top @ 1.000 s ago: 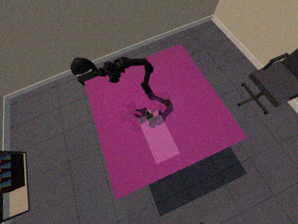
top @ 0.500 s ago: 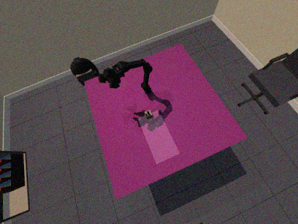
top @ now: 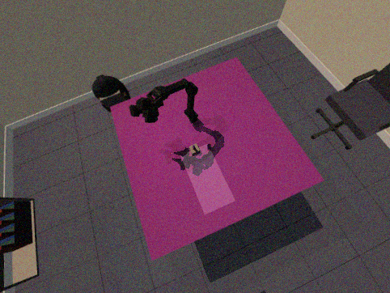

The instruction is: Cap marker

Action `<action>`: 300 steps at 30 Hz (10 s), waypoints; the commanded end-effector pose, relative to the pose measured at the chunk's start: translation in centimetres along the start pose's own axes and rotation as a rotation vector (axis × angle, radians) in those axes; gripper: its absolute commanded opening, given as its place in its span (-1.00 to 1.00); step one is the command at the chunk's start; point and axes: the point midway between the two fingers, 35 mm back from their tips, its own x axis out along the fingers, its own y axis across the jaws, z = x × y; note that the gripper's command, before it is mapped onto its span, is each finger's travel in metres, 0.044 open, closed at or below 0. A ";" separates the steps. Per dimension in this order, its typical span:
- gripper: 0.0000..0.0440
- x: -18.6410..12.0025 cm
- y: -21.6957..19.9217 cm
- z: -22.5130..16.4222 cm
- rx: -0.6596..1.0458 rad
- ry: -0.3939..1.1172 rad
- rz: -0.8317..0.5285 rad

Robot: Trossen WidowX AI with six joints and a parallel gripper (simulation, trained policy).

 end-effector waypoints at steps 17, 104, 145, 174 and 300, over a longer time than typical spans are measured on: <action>0.38 0.4 0.9 7.1 0.035 -0.135 0.024; 0.43 -9.2 18.3 31.8 0.016 -0.478 0.424; 0.48 -16.6 29.9 32.7 -0.114 -0.440 0.704; 0.45 -18.6 37.1 29.6 -0.275 -0.309 0.846; -0.99 -8.4 31.9 25.6 -0.039 -0.190 0.933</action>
